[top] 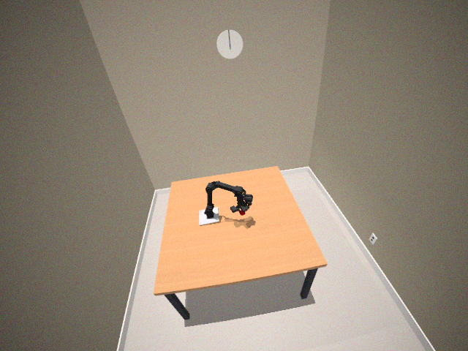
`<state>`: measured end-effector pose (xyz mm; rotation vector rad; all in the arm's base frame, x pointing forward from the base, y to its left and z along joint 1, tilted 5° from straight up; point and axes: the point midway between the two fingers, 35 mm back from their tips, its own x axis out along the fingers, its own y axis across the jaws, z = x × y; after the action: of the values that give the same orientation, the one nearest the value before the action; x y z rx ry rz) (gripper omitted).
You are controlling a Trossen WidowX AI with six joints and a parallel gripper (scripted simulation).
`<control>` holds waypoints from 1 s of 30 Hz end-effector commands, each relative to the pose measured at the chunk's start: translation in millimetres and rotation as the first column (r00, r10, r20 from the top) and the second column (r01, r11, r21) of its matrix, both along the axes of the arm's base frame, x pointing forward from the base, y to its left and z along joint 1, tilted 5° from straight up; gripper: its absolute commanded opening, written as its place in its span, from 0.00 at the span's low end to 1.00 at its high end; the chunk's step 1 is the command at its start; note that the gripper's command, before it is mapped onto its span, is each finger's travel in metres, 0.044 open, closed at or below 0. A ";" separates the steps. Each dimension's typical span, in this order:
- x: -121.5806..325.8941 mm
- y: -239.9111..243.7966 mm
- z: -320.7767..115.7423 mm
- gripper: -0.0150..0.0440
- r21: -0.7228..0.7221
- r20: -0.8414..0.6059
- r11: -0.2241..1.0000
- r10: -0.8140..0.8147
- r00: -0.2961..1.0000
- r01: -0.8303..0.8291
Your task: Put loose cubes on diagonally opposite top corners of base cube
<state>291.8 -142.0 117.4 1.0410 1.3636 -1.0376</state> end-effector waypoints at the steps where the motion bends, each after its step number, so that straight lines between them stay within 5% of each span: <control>1: 6.5 11.5 -0.8 0.43 -0.006 0.009 0.994 0.107 0.994 -0.107; 30: 33.3 90.9 -12.9 0.43 0.003 0.043 0.698 0.716 0.697 -0.716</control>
<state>322.5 -62.2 106.4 0.5042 1.5425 -0.4810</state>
